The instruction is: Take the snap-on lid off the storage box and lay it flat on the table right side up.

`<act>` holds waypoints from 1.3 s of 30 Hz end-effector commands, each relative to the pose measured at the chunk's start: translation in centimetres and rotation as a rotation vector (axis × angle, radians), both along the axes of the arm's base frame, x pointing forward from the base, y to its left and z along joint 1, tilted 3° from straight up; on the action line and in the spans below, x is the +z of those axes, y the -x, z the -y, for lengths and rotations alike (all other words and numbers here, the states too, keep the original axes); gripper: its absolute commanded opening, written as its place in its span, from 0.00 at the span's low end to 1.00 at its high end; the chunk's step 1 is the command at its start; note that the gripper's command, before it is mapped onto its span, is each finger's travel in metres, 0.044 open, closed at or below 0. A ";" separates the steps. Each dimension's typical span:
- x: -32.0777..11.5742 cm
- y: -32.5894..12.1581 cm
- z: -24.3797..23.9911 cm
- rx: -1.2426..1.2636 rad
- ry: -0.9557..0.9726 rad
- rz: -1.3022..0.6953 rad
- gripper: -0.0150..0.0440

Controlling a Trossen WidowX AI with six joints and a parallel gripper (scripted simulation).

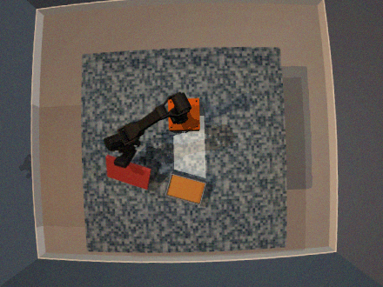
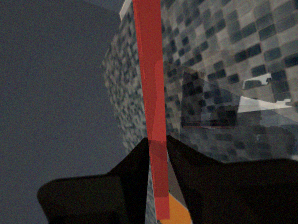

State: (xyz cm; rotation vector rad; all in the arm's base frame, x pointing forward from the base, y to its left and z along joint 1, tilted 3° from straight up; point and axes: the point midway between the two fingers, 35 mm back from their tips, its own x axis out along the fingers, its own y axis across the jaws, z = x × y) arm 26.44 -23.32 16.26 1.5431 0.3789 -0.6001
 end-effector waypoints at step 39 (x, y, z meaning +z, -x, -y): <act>-3.4 -0.3 0.0 0.000 -0.003 0.003 0.25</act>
